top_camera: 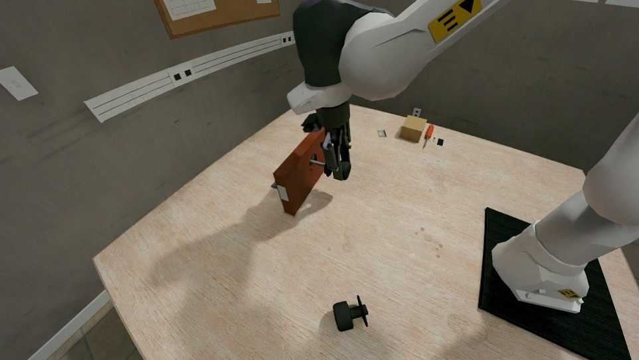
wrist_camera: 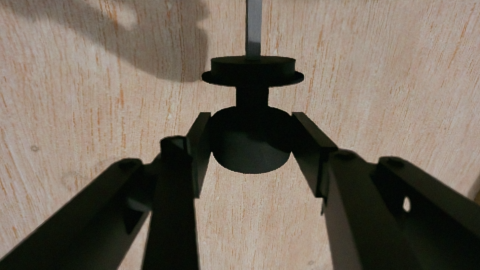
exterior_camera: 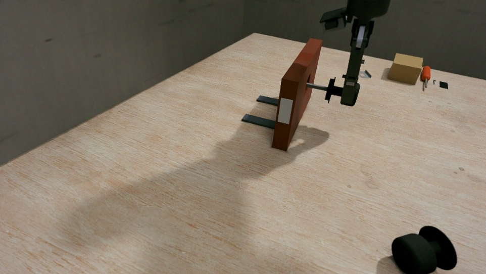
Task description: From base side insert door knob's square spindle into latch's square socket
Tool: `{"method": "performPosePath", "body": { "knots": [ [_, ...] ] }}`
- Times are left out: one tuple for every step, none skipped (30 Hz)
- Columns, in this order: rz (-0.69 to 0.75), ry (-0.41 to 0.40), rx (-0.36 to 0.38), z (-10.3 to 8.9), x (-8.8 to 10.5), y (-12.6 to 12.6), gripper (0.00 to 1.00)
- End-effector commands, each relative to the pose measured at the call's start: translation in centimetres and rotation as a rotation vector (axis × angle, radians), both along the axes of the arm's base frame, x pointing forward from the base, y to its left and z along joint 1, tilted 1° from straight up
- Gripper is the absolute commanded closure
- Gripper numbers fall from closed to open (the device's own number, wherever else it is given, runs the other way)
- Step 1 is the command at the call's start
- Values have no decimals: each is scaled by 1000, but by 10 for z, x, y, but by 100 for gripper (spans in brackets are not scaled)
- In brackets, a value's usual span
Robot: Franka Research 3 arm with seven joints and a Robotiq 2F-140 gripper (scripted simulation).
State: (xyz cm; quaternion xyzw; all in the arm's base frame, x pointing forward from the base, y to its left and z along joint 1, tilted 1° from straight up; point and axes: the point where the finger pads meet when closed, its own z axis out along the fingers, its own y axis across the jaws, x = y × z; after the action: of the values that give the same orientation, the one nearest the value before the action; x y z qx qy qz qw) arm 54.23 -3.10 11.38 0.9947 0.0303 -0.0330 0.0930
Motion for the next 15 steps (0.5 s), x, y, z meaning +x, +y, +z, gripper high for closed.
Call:
{"method": "performPosePath", "body": {
  "knots": [
    [-2, -2, -4, 1, 1, -1, 58],
    [-2, -2, -4, 1, 1, -1, 58],
    [-2, -2, -4, 1, 1, -1, 58],
    [-2, -2, -4, 1, 1, -1, 58],
    [-2, -2, -4, 1, 1, -1, 58],
    [-2, -2, -4, 1, 1, -1, 58],
    [-2, -2, -4, 1, 1, -1, 58],
    [-2, -2, -4, 1, 1, -1, 58],
    [-2, -2, -4, 1, 1, -1, 58],
    [-2, -2, -4, 1, 1, -1, 58],
    [-2, -2, -4, 1, 1, -1, 58],
    [-2, -2, -4, 1, 2, -1, 58],
    [-2, -2, -4, 1, 2, -1, 58],
    [-2, -2, -4, 1, 2, -1, 58],
    [-2, -2, -4, 1, 3, -1, 58]
  ]
}}
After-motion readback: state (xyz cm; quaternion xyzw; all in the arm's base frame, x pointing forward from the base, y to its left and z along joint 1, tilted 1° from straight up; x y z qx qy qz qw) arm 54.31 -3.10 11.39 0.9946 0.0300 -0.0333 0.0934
